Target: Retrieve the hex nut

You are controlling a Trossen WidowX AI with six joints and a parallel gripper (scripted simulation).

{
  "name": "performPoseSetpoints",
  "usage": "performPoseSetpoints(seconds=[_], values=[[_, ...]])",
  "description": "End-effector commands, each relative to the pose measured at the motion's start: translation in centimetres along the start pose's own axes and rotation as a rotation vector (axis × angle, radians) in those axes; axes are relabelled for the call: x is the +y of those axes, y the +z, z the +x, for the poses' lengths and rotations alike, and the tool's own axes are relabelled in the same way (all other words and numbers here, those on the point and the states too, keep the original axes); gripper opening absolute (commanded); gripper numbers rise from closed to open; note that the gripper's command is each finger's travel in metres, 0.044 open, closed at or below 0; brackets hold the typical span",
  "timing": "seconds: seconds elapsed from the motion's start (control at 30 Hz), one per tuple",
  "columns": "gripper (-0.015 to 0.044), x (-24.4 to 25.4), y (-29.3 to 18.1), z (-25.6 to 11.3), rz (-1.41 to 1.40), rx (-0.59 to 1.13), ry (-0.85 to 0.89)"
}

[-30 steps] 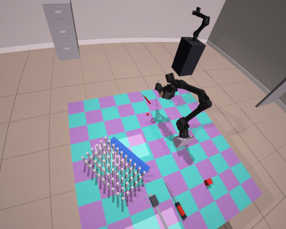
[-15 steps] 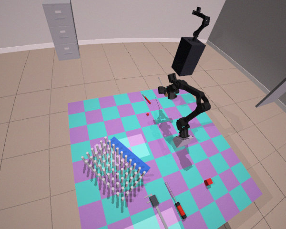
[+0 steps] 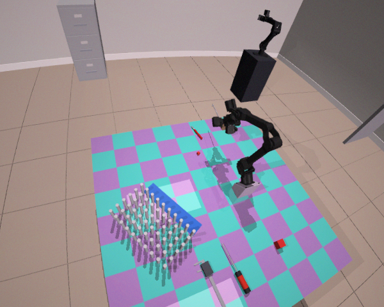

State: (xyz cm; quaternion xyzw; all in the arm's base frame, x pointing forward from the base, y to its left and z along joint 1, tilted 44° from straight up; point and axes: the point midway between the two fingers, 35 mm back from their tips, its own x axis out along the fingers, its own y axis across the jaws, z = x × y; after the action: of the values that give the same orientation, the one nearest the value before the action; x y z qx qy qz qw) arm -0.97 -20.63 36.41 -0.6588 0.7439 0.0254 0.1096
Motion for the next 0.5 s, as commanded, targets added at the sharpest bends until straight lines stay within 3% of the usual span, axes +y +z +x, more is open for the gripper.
performPoseSetpoints(seconds=[0.0,0.47], values=[[0.0,-0.1,-0.1,0.3,-0.005,0.008,-0.003],[0.0,-0.3,0.3,1.7,-0.005,0.008,-0.003]])
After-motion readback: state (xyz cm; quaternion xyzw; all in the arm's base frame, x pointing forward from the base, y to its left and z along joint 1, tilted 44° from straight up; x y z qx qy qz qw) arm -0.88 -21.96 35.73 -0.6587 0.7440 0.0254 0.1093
